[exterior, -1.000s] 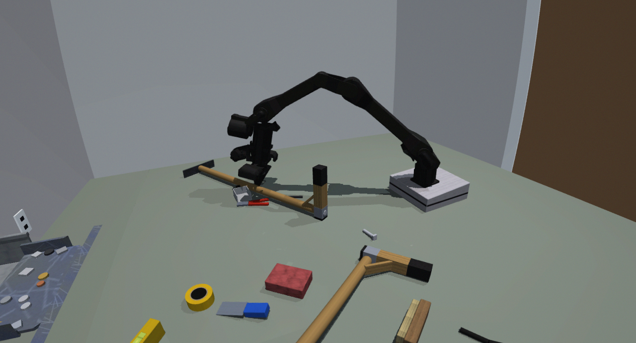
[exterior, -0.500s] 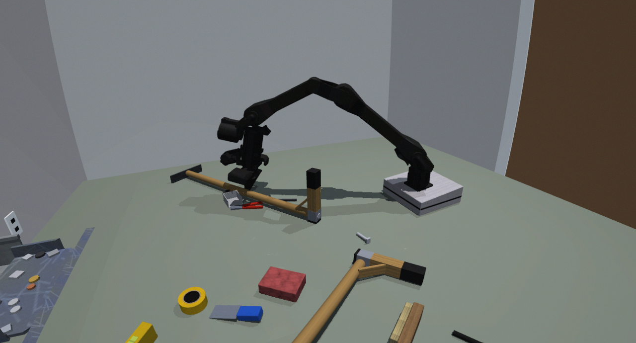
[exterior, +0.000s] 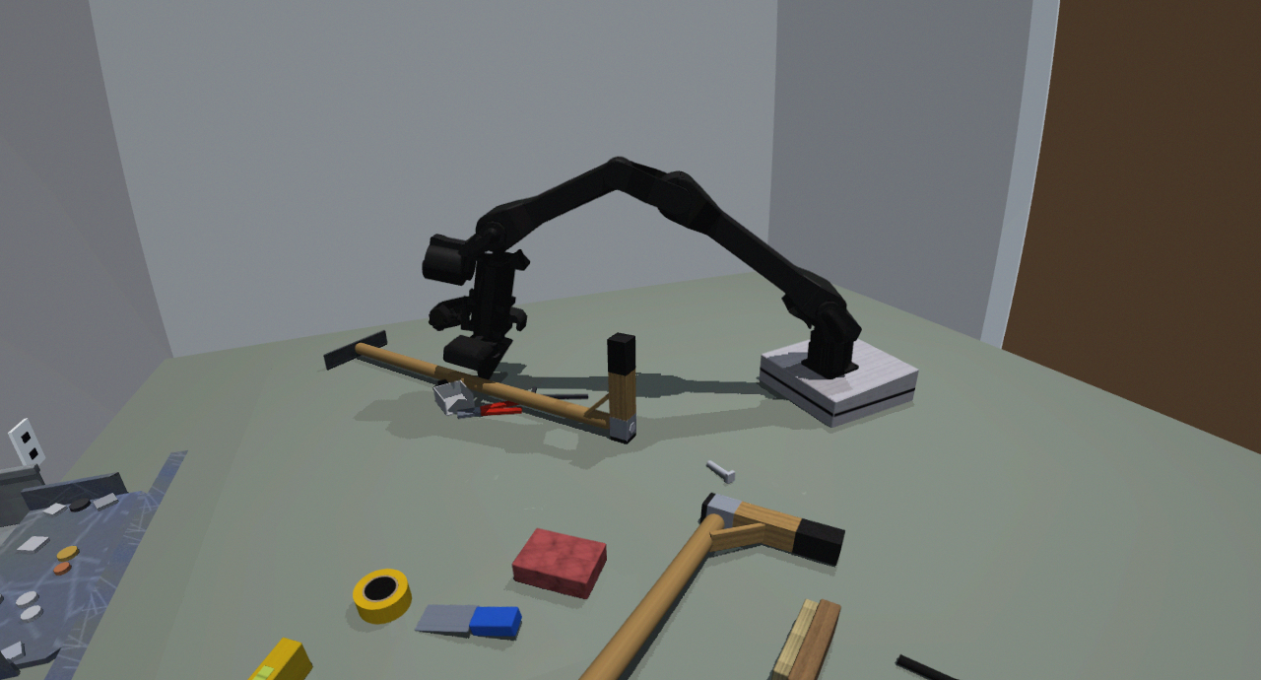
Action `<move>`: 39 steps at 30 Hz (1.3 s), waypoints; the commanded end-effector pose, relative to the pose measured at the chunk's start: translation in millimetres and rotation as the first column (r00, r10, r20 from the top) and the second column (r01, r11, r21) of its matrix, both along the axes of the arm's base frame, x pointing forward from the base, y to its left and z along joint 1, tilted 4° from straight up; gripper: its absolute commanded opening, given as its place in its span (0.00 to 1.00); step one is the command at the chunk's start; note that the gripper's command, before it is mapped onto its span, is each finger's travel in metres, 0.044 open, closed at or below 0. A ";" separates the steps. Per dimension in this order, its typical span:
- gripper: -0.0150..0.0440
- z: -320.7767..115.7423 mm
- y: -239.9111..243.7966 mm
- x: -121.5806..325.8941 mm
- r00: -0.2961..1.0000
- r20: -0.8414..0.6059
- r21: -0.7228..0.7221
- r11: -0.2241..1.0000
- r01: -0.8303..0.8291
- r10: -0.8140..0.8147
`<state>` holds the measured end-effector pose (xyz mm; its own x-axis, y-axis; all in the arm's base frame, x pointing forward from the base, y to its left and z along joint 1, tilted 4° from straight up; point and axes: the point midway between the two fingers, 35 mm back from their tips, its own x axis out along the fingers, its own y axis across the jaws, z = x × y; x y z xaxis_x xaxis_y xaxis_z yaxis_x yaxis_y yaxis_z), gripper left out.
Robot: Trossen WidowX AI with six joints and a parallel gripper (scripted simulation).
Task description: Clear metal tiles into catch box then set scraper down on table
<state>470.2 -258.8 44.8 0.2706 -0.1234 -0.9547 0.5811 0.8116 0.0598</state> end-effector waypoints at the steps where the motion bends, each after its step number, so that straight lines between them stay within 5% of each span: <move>1: 0.25 -2.0 6.3 6.2 1.000 0.000 0.004 1.000 -0.005 0.005; 39: 0.25 0.3 29.4 35.4 1.000 0.003 0.006 1.000 -0.005 0.005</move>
